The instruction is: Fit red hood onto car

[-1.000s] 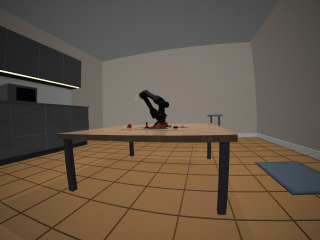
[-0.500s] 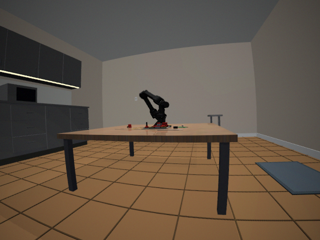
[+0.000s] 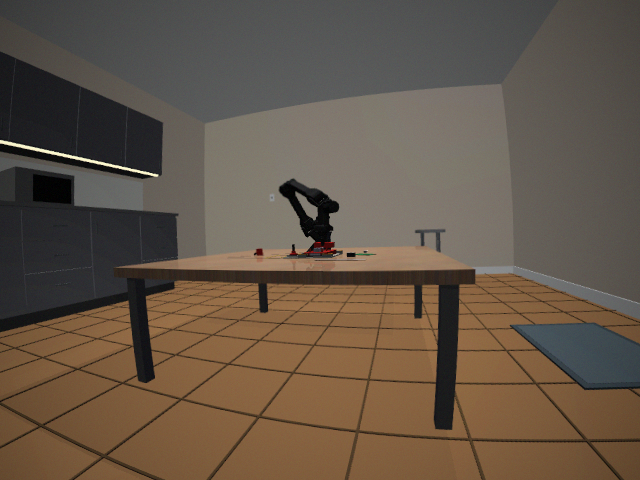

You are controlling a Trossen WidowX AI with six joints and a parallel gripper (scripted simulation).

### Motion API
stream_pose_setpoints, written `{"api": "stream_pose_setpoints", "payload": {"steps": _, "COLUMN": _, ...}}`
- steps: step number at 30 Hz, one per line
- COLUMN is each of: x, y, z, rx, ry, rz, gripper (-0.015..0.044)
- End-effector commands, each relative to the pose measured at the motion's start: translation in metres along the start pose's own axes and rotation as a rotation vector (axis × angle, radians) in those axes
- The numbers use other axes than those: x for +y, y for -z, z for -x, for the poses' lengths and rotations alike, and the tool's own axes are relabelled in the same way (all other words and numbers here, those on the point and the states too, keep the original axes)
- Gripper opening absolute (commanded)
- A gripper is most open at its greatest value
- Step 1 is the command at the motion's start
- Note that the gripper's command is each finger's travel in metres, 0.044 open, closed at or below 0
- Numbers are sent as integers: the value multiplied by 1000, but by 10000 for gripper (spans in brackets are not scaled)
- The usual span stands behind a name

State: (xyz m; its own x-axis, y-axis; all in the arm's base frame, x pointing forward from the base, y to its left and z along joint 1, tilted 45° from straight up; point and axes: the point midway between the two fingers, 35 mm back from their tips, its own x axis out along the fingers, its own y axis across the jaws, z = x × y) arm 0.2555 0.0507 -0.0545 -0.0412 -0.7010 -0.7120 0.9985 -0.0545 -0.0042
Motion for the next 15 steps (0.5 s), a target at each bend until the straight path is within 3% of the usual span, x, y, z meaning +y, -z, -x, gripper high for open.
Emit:
{"api": "stream_pose_setpoints", "payload": {"steps": 1, "x": 1, "y": 0, "z": 12, "rx": 8, "ry": -3, "rz": -8, "gripper": 0}}
{"api": "stream_pose_setpoints", "payload": {"steps": 15, "x": 1, "y": 0, "z": 50, "rx": 9, "ry": -2, "rz": -7, "gripper": 0}}
